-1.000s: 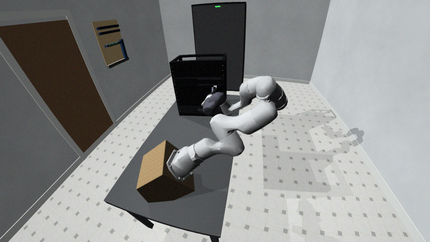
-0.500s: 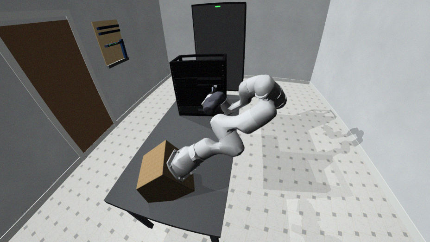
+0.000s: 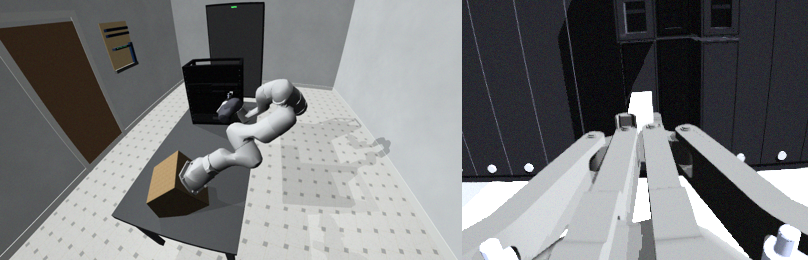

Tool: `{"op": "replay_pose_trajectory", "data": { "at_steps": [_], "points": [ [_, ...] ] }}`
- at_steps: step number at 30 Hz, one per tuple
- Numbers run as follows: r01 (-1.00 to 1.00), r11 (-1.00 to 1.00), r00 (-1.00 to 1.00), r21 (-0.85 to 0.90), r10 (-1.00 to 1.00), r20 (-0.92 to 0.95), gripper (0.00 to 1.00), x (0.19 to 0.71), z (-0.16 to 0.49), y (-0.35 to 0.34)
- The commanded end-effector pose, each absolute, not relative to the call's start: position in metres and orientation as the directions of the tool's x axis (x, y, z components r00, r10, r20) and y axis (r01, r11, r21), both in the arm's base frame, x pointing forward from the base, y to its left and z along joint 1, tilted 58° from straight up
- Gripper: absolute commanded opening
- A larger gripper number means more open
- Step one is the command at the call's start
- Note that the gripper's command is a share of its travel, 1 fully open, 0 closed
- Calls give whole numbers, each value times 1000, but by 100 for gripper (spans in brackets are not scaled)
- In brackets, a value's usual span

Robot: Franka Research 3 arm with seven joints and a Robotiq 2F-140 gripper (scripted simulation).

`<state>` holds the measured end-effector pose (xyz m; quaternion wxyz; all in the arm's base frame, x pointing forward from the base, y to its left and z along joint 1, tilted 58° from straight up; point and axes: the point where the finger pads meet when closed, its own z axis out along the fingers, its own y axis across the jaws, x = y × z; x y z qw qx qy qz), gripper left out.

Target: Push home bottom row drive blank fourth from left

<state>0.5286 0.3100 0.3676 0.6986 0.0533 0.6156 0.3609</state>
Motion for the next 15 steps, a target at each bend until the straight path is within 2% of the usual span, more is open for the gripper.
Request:
{"op": "replay_pose_trajectory", "data": {
  "at_steps": [1,15],
  "points": [
    [-440,724,-31,531,579,-815,0,531,368,311],
    [-440,724,-31,531,579,-815,0,532,368,311]
  ]
}}
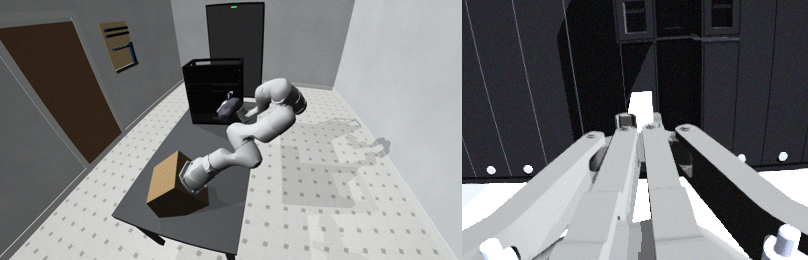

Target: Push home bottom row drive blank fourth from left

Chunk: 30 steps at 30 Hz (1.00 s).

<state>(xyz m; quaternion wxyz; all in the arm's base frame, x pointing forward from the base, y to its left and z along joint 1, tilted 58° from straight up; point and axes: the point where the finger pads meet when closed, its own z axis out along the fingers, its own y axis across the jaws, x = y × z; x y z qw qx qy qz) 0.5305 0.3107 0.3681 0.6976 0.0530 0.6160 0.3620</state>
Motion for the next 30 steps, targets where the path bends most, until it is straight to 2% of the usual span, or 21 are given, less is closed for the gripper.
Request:
{"op": "replay_pose_trajectory", "data": {
  "at_steps": [1,30],
  "points": [
    [-440,724,-31,531,579,-815,0,533,369,311],
    [-440,724,-31,531,579,-815,0,537,370,312]
  ]
}}
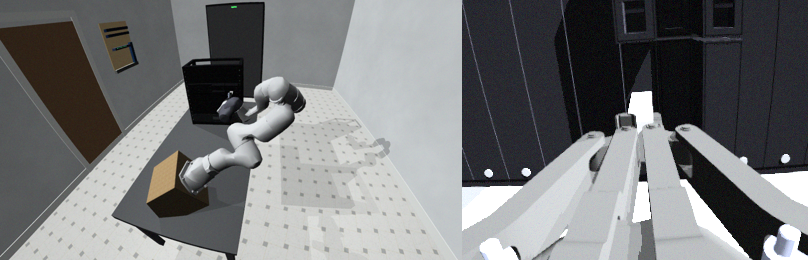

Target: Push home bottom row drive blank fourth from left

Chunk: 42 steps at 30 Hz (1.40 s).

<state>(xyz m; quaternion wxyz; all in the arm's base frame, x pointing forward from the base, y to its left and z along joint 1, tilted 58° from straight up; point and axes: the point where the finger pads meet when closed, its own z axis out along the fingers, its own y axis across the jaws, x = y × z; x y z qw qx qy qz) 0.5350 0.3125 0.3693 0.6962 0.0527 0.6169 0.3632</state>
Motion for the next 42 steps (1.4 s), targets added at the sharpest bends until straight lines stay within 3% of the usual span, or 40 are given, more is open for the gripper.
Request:
{"op": "replay_pose_trajectory", "data": {
  "at_steps": [1,42],
  "points": [
    [-440,724,-31,531,579,-815,0,537,370,312],
    [-440,724,-31,531,579,-815,0,543,373,314]
  ]
}}
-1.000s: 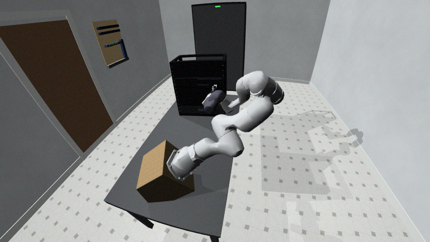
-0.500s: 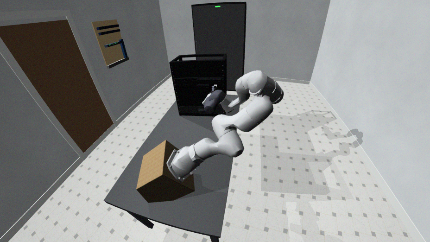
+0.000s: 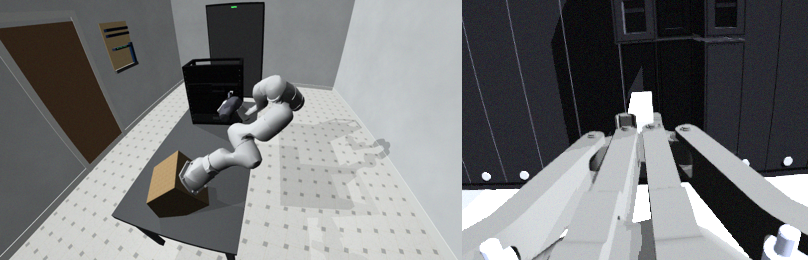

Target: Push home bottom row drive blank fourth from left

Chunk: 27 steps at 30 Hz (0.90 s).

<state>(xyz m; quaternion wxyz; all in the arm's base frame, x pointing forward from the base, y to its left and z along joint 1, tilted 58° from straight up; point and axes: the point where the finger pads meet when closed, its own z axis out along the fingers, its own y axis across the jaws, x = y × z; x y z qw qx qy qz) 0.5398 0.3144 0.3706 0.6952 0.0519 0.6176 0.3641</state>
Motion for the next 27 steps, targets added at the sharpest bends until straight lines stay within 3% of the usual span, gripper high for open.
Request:
{"op": "replay_pose_trajectory", "data": {
  "at_steps": [1,27],
  "points": [
    [-440,724,-31,531,579,-815,0,543,373,314],
    [-440,724,-31,531,579,-815,0,532,370,309]
  ]
}}
